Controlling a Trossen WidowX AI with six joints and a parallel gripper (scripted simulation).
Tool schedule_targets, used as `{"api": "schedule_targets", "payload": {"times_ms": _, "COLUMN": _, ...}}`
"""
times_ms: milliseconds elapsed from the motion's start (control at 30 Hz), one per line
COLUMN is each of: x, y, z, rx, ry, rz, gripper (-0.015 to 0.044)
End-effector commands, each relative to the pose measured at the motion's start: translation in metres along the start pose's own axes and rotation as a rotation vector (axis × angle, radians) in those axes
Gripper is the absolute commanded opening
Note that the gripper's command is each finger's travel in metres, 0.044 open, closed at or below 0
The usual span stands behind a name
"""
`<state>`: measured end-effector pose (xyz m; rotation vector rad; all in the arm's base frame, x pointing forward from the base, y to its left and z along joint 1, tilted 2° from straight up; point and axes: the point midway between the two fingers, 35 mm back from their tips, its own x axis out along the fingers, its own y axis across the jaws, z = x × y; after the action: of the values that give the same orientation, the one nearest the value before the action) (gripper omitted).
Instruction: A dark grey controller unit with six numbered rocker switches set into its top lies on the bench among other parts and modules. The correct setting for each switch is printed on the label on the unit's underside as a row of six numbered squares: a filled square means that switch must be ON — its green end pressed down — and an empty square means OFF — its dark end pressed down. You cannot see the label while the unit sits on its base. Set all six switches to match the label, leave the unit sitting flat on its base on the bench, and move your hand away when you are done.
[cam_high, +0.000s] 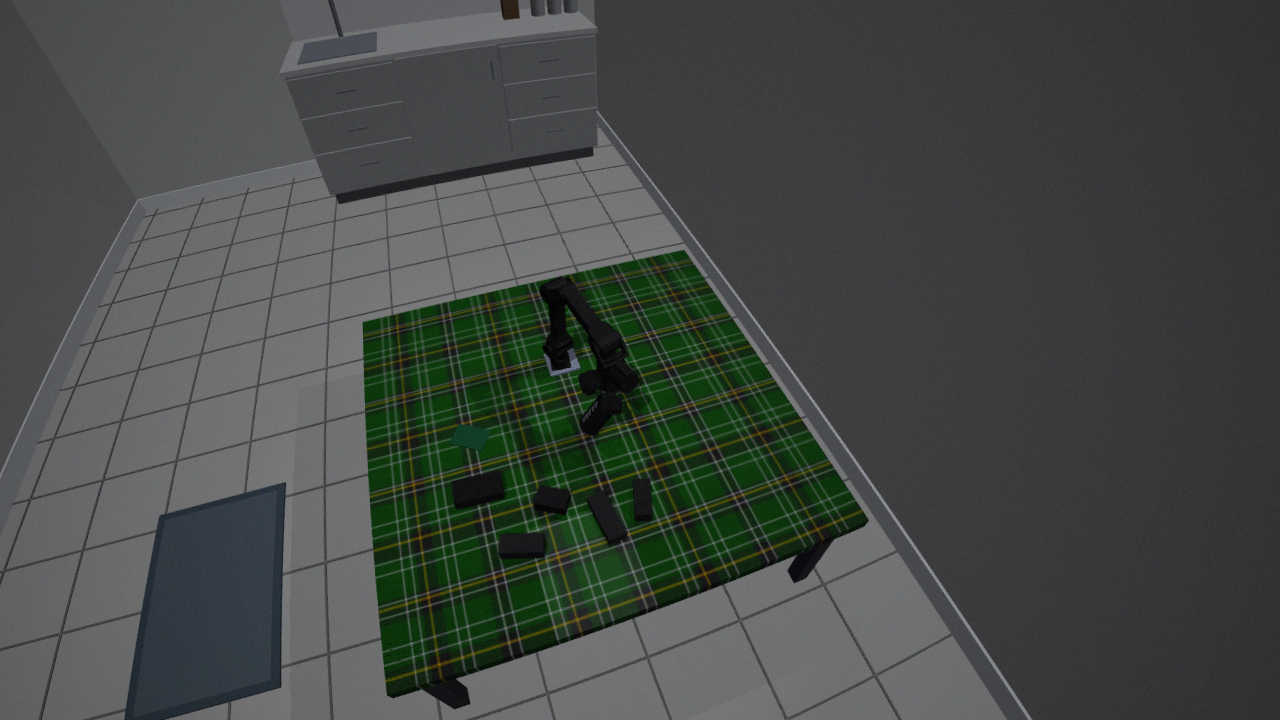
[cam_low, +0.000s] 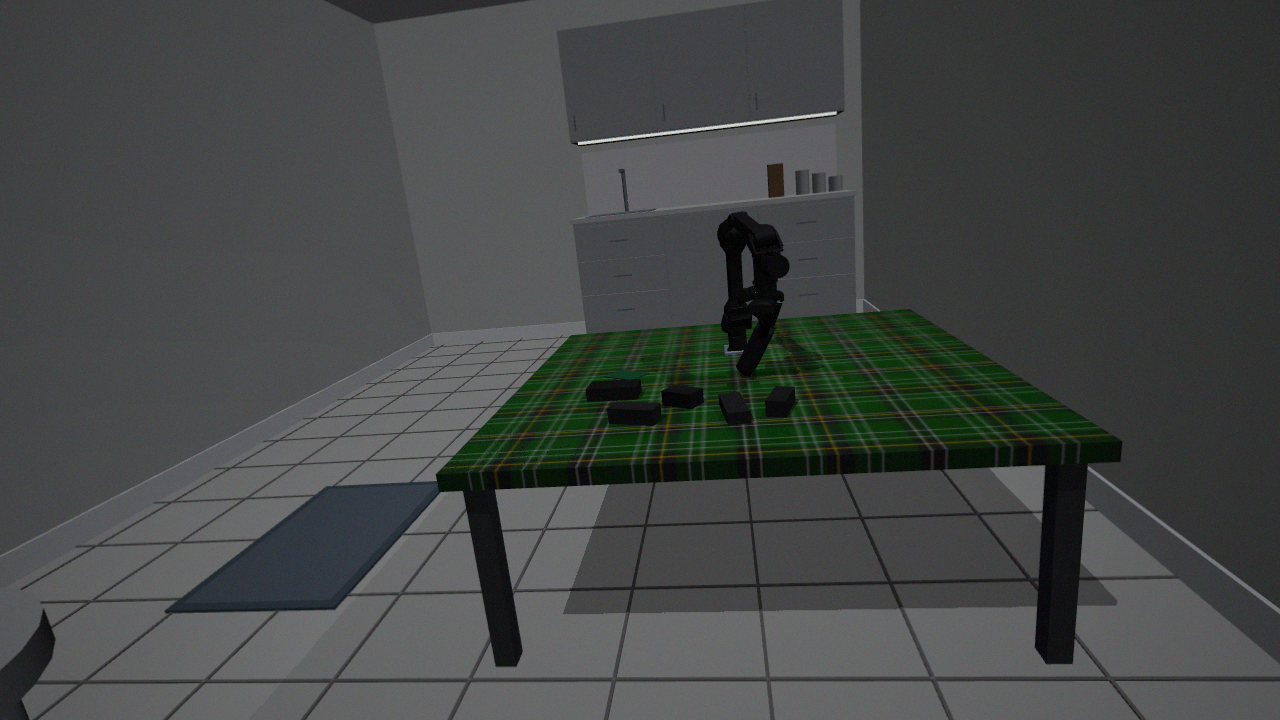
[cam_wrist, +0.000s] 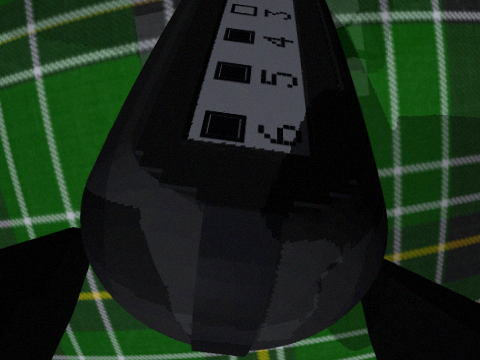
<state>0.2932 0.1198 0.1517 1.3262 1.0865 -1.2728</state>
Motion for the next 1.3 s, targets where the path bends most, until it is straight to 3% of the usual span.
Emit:
{"api": "schedule_targets", "payload": {"times_ms": 0, "x": 0.007, "y": 0.0, "z": -0.002, "rx": 0.01, "ry": -0.009, "rz": -0.017, "gripper": 0.0338}}
{"api": "schedule_targets", "payload": {"times_ms": 1267, "x": 0.024, "y": 0.0, "z": -0.027, "rx": 0.01, "ry": -0.007, "rz": -0.017, "gripper": 0.0338}}
